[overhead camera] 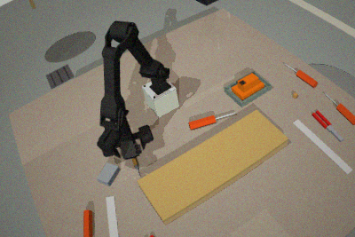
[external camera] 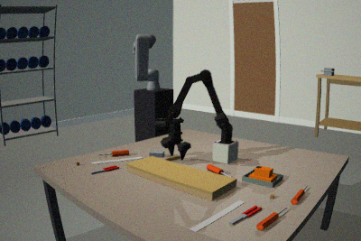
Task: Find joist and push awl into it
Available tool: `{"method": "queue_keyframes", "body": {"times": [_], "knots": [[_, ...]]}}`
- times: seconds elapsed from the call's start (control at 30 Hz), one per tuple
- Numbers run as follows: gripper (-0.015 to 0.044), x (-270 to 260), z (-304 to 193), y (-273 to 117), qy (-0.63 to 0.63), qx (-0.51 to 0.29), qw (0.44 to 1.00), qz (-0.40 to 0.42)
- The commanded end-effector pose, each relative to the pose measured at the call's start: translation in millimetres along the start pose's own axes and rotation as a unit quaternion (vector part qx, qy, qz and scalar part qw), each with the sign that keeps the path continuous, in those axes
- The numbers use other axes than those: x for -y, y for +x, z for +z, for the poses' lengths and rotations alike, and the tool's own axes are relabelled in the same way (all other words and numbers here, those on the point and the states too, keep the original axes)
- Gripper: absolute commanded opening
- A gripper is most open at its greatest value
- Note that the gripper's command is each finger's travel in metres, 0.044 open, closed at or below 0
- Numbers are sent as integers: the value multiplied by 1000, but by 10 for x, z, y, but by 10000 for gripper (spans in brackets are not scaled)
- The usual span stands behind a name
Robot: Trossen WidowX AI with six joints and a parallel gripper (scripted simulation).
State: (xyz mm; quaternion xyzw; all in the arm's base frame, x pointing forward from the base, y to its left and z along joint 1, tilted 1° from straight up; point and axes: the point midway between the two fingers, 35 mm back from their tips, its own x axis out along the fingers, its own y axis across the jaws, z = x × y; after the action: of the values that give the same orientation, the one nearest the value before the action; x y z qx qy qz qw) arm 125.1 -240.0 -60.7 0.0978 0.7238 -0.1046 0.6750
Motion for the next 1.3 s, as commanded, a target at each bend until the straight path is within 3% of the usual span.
{"method": "queue_keyframes", "body": {"times": [0.0,0.47,0.8,1.27], "knots": [[414,-15,-18,33,1,-3,1000,1],[46,-15,-18,33,1,-3,1000,1],[0,3,-7,-71,1,-3,1000,1],[0,19,-52,-1023,1,-2,1000,1]]}}
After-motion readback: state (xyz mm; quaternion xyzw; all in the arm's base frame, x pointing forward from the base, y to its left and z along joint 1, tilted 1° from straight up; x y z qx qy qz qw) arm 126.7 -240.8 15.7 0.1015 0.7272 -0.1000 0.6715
